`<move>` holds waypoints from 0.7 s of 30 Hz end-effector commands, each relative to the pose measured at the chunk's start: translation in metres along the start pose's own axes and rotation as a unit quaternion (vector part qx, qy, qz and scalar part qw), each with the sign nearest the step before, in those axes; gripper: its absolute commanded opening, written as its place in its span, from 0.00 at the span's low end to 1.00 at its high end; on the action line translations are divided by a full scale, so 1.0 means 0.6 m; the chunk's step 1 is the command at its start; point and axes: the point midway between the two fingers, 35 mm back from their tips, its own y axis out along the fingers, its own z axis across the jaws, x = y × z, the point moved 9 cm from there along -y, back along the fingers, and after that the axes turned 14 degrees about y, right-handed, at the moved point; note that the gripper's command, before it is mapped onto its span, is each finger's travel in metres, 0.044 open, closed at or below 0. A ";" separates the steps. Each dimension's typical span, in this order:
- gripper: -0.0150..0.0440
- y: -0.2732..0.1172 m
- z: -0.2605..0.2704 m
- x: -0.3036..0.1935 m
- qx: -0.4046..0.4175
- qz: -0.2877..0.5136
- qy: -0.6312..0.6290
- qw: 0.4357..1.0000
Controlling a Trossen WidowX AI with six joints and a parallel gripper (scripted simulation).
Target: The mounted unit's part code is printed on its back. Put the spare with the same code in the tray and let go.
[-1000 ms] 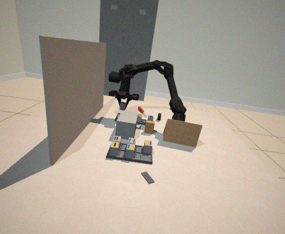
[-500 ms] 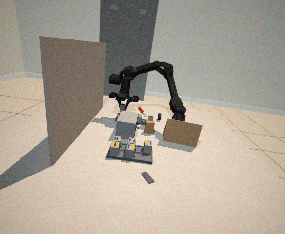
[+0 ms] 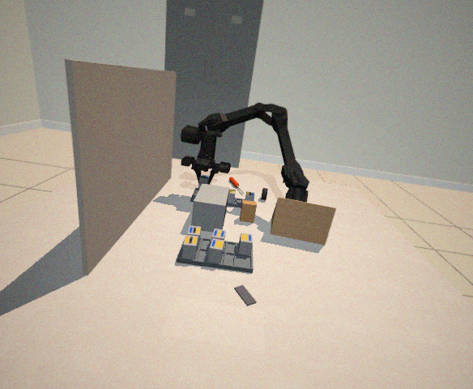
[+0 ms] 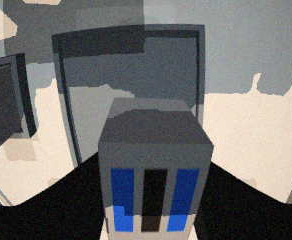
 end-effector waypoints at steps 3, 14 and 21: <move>0.25 0.008 0.003 -0.001 0.000 0.003 -0.003 1.000; 0.25 0.023 0.005 -0.002 0.000 0.004 -0.003 1.000; 0.25 0.032 0.007 -0.003 0.000 0.005 -0.003 1.000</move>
